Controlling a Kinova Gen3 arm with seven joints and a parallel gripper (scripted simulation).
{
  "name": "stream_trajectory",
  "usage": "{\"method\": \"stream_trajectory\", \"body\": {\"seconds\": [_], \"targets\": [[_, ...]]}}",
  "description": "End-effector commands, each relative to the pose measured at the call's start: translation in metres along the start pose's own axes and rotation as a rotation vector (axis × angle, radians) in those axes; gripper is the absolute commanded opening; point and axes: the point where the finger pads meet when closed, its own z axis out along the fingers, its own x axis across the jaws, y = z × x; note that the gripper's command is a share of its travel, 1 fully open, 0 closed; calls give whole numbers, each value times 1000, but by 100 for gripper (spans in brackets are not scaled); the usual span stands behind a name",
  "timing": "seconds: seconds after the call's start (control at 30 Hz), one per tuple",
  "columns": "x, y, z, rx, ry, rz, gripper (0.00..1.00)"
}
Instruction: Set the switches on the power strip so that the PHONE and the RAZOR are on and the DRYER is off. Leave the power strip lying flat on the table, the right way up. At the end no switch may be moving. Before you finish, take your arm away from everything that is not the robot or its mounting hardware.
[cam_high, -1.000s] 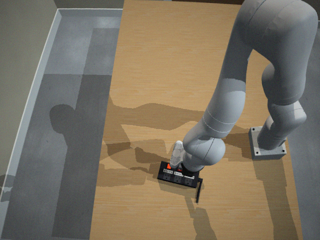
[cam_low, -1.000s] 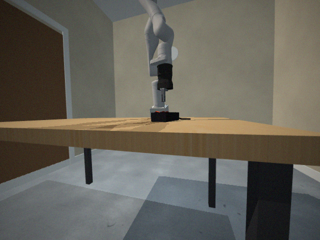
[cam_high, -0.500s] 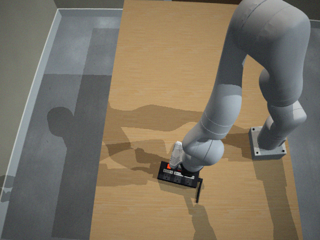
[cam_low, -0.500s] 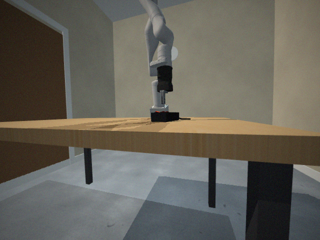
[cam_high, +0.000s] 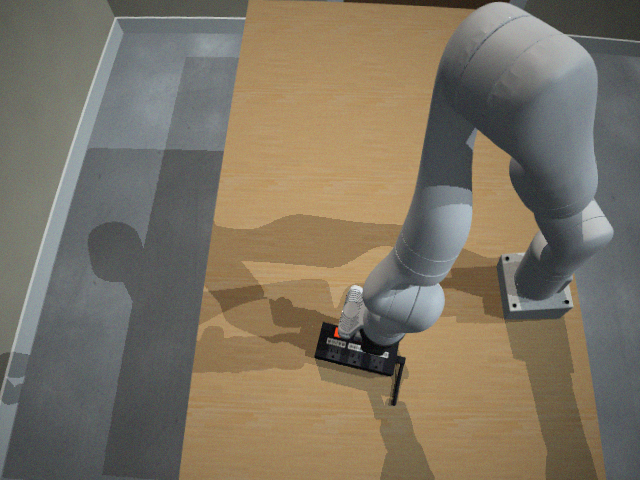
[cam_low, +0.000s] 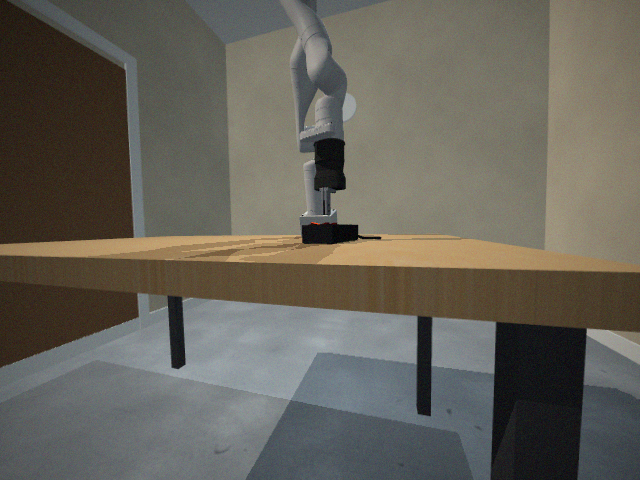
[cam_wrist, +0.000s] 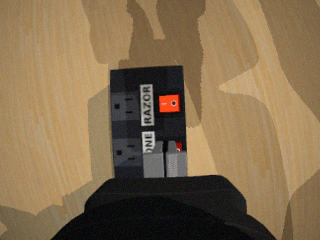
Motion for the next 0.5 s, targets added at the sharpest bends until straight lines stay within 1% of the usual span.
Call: {"method": "stream_trajectory", "body": {"seconds": [0.0,0.27,0.47], "targets": [[-1,2,4,-4,2,-4,0],[-1,2,11,-4,2,-4,0],[-1,2,13,-4,2,-4,0]]}}
